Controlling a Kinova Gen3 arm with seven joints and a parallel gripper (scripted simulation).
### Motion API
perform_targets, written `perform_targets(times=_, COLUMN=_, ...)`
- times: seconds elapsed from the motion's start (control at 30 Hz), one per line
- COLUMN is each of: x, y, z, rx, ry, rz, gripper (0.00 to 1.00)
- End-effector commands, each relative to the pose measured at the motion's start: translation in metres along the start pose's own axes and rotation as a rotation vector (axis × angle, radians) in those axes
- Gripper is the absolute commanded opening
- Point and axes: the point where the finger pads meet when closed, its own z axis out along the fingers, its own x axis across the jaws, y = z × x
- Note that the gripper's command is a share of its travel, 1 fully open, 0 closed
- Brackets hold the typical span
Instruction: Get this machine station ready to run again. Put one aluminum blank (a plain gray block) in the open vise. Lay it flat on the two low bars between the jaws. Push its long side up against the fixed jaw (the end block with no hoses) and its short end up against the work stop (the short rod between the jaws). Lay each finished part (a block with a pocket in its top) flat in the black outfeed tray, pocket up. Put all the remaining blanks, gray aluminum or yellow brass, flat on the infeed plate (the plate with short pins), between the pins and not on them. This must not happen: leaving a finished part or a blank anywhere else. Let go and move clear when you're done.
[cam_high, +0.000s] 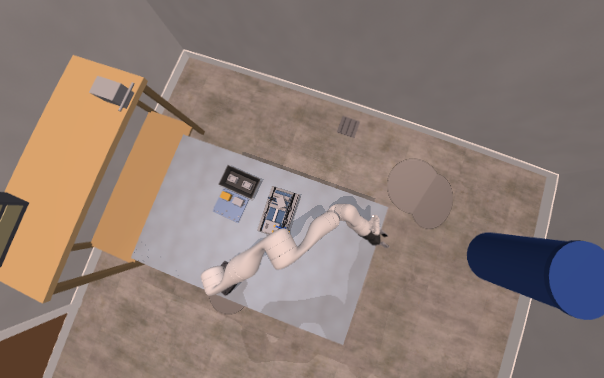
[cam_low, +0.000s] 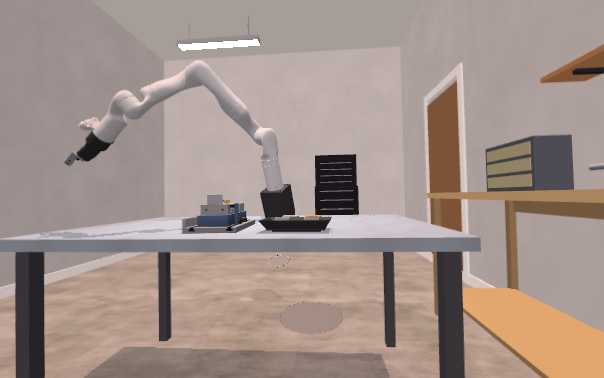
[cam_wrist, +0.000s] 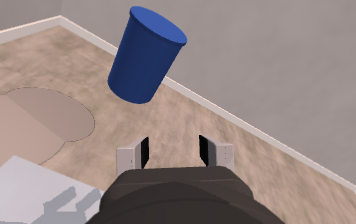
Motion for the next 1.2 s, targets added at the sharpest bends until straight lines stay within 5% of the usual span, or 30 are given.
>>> perform_targets(times=0.0, x=0.001, y=-0.002, z=-0.001, rx=0.002, ry=0.000, rz=0.002, gripper=1.00)
perform_targets(times=0.5, x=-0.024, y=0.010, z=-0.013, rx=-0.010, ry=-0.031, rz=0.025, gripper=1.00)
perform_targets(times=1.0, x=-0.132, y=0.077, z=-0.080, rx=-0.085, ry=-0.171, rz=0.124, gripper=1.00)
perform_targets(times=1.07, x=-0.132, y=0.077, z=-0.080, rx=-0.085, ry=-0.171, rz=0.124, gripper=1.00)
perform_targets(times=1.17, x=-0.160, y=0.099, z=-0.103, rx=-0.112, ry=-0.208, rz=0.151, gripper=1.00)
